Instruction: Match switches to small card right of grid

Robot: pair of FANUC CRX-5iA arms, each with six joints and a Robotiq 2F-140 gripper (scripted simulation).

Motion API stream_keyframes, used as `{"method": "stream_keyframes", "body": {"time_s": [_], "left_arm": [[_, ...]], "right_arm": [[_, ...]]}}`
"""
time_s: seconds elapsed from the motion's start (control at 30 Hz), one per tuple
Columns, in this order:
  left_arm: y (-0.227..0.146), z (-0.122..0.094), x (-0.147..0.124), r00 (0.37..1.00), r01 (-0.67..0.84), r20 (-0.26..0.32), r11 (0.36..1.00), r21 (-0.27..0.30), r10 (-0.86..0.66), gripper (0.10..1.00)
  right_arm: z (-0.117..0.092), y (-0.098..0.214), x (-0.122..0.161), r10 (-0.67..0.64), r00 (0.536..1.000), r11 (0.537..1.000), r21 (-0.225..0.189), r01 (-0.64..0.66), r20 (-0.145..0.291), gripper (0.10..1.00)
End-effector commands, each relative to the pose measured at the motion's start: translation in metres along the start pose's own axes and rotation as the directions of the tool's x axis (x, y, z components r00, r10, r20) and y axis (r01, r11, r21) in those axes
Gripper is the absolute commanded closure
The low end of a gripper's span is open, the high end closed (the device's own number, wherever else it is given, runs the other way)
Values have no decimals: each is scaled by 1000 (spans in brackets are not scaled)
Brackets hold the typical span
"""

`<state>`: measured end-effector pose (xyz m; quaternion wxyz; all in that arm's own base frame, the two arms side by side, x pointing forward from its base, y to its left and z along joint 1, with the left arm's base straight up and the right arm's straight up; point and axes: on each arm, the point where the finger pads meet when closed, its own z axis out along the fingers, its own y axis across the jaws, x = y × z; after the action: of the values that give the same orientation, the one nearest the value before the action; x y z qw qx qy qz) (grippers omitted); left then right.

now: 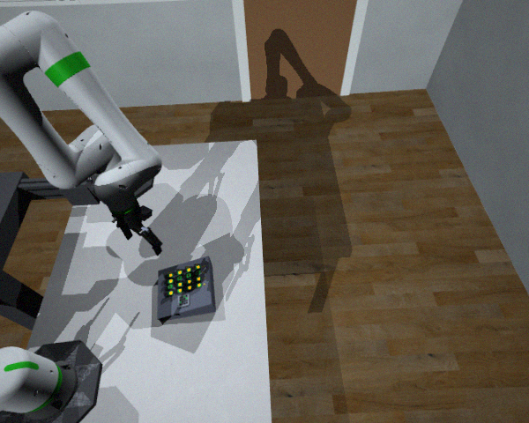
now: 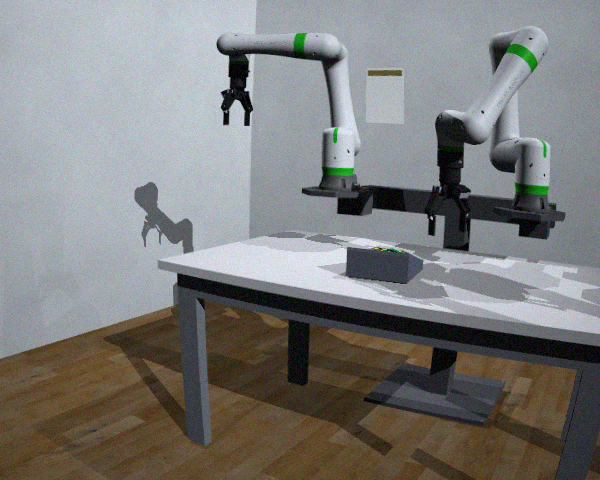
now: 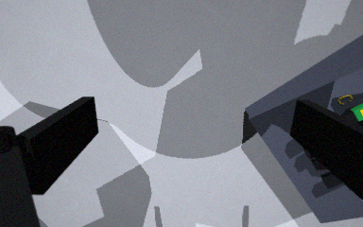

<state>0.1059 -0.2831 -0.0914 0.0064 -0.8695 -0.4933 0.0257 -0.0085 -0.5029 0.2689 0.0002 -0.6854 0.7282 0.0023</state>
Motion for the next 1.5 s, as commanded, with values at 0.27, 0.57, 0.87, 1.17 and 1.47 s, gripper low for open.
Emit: {"method": "stream_keyframes", "body": {"time_s": [0.27,0.57,0.87,1.17,1.47], "left_arm": [[0,0,0,1000,0,1,1000,-1,0,98],[0,0,0,1000,0,1,1000,-1,0,98],[0,0,0,1000,-1,0,1000,-1,1,98],[2,-1,-1,1000,-24,-11,1000,-1,24,98],[11,-4,-2,990,-129,-63,992,-2,128,98]], "right_arm": [[-3,11,-2,-12,1000,1000,2,12,-3,98],[-3,14,-3,-15,1000,1000,3,15,-3,98],[-3,14,-3,-15,1000,1000,3,15,-3,98],[-3,14,-3,-15,1000,1000,3,15,-3,98],[-3,14,-3,-15,1000,1000,3,15,-3,98]]}}
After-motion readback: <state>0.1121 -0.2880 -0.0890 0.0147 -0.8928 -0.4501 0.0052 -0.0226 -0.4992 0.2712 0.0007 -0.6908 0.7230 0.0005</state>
